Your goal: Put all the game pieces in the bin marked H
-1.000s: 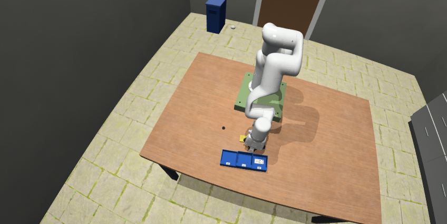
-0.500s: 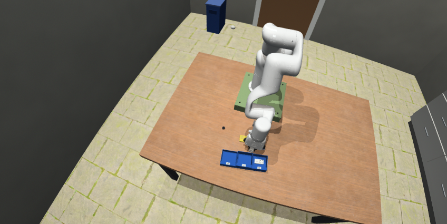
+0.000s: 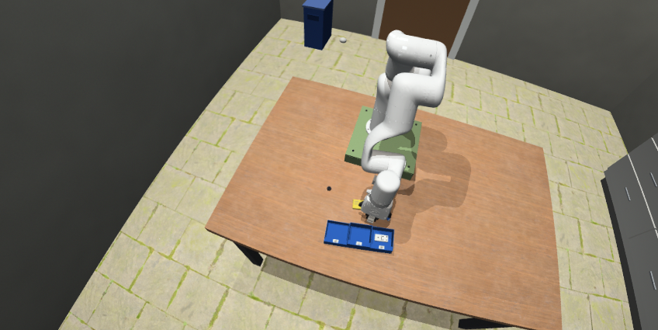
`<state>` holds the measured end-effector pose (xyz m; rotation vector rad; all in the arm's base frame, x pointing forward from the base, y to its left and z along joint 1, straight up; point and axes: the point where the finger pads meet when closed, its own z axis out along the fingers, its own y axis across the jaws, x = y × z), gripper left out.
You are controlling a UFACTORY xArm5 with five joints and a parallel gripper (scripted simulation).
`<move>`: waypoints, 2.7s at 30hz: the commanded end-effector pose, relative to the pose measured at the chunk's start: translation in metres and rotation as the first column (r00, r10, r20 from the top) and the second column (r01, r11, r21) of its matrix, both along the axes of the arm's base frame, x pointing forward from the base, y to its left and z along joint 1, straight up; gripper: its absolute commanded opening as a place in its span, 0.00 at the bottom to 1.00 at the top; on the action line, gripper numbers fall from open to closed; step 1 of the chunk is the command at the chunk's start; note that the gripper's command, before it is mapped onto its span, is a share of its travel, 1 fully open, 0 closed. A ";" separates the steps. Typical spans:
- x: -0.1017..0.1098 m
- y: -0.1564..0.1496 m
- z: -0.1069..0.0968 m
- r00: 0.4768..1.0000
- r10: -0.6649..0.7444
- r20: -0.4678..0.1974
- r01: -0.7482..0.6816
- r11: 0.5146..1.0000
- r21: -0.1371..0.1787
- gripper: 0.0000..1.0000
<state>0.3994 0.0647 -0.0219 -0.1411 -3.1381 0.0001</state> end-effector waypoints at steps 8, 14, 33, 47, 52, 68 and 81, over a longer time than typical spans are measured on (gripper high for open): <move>0.002 0.000 0.037 1.000 0.000 0.005 0.000 1.000 0.001 0.21; 0.002 0.000 0.047 1.000 0.000 0.005 0.000 1.000 0.001 0.21; 0.016 0.011 0.054 0.995 -0.100 0.005 0.100 0.995 0.001 0.21; 0.073 0.055 0.054 0.883 -0.469 0.012 0.469 0.883 0.009 0.21; 0.074 0.056 0.054 0.780 -0.626 0.012 0.626 0.780 0.014 0.21; 0.074 0.056 0.054 0.395 -0.919 0.002 0.919 0.395 0.009 0.21; 0.074 0.056 0.054 0.236 -0.972 0.000 0.972 0.236 0.005 0.21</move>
